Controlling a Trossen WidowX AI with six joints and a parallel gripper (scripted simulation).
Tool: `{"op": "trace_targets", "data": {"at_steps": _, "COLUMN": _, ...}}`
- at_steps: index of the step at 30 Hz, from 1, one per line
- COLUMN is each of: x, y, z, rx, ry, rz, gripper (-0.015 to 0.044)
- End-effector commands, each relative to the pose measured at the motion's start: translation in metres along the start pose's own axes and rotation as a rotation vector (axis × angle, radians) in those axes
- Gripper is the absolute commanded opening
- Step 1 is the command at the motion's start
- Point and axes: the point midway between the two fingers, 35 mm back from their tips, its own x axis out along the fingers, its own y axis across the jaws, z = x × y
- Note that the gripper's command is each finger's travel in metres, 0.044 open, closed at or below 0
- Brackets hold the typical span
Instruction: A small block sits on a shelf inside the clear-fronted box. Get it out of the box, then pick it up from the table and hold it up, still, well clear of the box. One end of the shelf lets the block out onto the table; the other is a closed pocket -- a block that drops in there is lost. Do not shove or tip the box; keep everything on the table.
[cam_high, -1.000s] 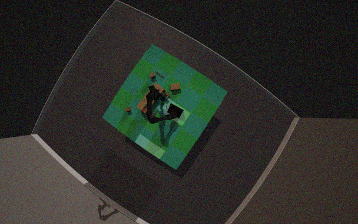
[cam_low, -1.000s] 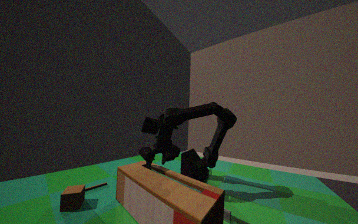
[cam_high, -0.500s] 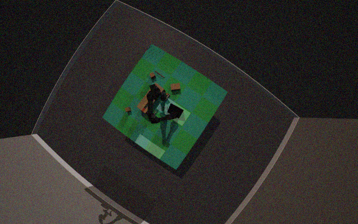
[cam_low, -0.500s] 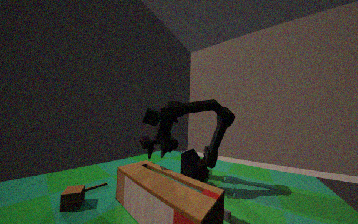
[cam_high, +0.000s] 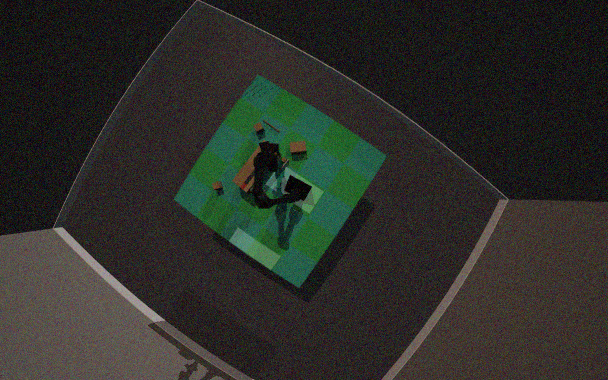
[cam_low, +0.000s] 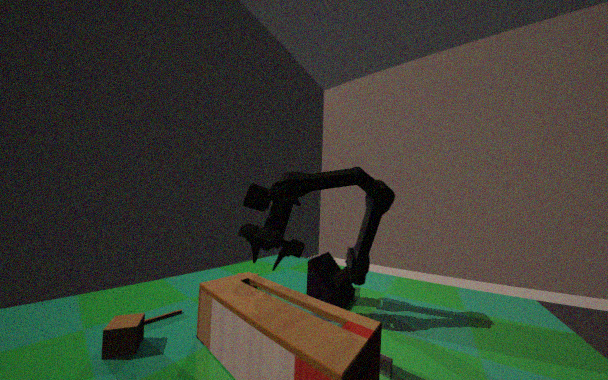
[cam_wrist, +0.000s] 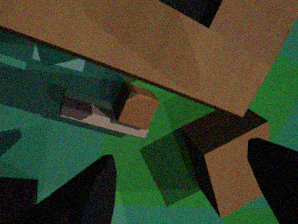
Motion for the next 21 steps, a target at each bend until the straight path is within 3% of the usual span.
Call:
{"op": "trace_targets", "data": {"at_steps": 1, "x": 0.003, "y": -0.005, "z": -0.011, "rx": 0.906, "ry": -0.089, "rz": 0.081, "gripper": 0.0285}}
{"op": "trace_targets", "data": {"at_steps": 21, "x": 0.002, "y": -0.011, "z": -0.024, "rx": 2.034, "ry": -0.115, "rz": 0.304, "gripper": 0.0285}}
